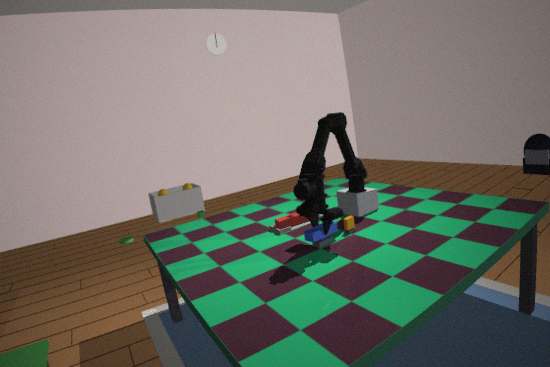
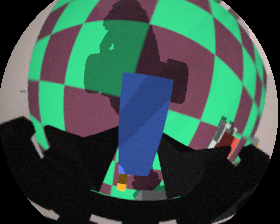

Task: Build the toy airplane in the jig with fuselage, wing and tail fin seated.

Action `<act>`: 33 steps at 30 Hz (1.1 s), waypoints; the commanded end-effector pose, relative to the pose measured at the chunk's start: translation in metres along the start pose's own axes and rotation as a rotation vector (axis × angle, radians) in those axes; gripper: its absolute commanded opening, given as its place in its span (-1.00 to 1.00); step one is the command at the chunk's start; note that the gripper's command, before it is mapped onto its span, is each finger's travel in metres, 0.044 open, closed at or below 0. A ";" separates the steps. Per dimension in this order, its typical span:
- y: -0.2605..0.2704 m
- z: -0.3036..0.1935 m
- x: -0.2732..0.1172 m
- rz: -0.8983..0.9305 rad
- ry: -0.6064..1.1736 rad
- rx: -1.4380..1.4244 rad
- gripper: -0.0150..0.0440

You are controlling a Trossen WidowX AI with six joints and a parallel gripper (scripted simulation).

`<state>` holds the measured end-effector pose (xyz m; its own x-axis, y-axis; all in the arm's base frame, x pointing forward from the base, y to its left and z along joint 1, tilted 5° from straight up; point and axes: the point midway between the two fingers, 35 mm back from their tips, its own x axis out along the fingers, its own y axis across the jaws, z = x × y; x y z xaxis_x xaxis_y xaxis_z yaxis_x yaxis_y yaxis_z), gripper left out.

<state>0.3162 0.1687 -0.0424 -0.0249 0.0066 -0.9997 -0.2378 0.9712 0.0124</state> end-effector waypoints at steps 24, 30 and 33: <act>-0.002 0.005 -0.084 0.001 0.015 -0.002 -0.49; -0.003 0.002 -0.103 -0.001 0.021 -0.003 -0.49; -0.004 0.001 -0.110 -0.002 0.024 -0.004 -0.49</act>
<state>0.3210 0.1648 0.0567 -0.0482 -0.0049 -0.9988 -0.2375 0.9714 0.0067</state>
